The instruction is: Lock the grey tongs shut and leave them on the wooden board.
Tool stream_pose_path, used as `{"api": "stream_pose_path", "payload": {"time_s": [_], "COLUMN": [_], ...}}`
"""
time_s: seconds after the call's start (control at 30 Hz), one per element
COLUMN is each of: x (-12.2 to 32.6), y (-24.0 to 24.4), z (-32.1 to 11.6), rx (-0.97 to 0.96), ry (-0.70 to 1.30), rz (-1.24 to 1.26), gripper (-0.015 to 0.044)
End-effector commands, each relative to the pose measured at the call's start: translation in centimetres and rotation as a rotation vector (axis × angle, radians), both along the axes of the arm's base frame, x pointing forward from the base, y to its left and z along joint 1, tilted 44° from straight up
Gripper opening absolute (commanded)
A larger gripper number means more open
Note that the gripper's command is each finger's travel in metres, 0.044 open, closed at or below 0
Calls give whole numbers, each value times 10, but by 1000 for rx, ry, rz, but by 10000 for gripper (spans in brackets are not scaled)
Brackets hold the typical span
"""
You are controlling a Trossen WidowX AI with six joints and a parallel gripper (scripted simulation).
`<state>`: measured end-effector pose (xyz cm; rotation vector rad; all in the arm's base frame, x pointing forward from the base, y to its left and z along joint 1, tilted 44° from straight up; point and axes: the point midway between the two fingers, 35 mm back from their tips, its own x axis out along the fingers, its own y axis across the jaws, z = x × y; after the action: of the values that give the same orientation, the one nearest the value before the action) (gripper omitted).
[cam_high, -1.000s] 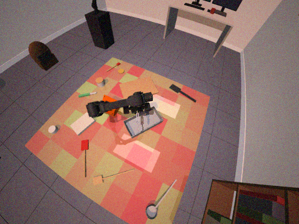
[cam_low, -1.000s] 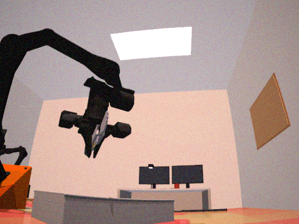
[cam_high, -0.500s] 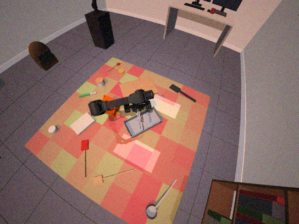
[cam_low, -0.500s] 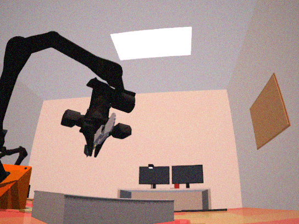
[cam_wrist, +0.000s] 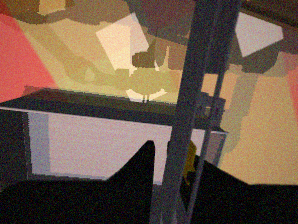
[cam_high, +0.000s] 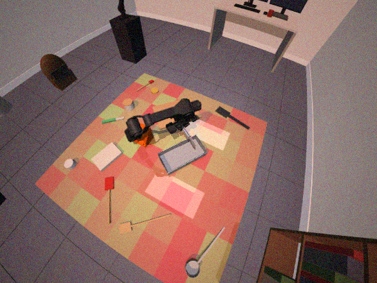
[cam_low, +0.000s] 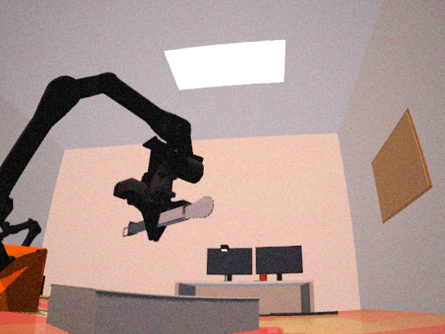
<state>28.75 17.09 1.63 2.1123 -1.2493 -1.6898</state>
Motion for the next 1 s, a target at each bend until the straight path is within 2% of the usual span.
{"api": "stream_pose_path", "payload": {"time_s": [0.0,0.27,0.57,0.97], "x": [-5,-20,-30,-89], "y": [21,54,70,132], "z": [-16,-52,-63,-110], "rx": [8,3,7,18], "ry": [66,204,262,499], "rz": [81,229,293,557], "gripper": [-150,-150,-150,-150]}}
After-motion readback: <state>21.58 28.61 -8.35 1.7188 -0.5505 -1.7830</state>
